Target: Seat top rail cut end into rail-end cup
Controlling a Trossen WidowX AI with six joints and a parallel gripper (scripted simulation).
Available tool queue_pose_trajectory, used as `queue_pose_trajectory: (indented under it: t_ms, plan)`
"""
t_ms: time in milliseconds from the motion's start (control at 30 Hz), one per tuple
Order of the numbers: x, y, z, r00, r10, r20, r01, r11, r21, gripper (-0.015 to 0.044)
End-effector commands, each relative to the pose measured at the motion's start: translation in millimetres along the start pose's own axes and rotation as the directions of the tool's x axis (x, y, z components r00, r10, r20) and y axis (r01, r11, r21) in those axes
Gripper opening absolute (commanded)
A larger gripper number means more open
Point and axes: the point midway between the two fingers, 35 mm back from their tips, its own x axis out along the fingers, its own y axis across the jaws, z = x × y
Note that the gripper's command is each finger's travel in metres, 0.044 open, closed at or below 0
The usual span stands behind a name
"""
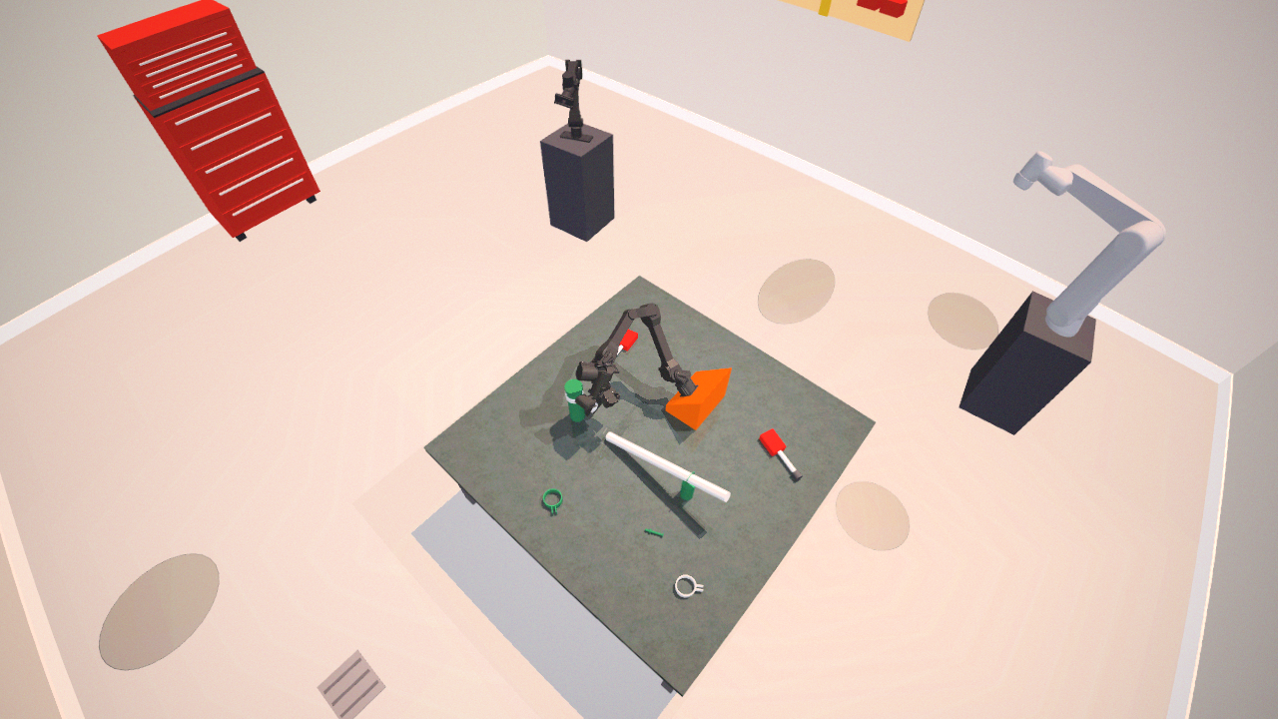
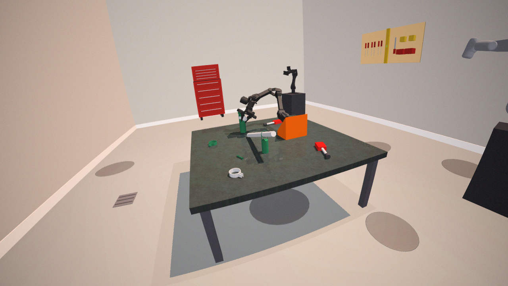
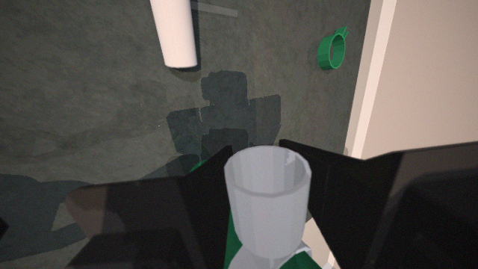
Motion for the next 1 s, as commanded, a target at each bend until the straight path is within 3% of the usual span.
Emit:
queue_pose_trajectory:
  t_ms: [0, 567, 967]
  plan:
    - [0, 0, 0, 1.000, 0.000, 0.000, 0.000, 1.000, -0.001, 0.0000]
    - [-11, -7, 14, 1.000, 0.003, 0.009, -0.003, 1.000, -0.002, 0.0440]
    - [-34, -19, 41, 1.000, 0.001, 0.012, -0.001, 1.000, -0.010, 0.0440]
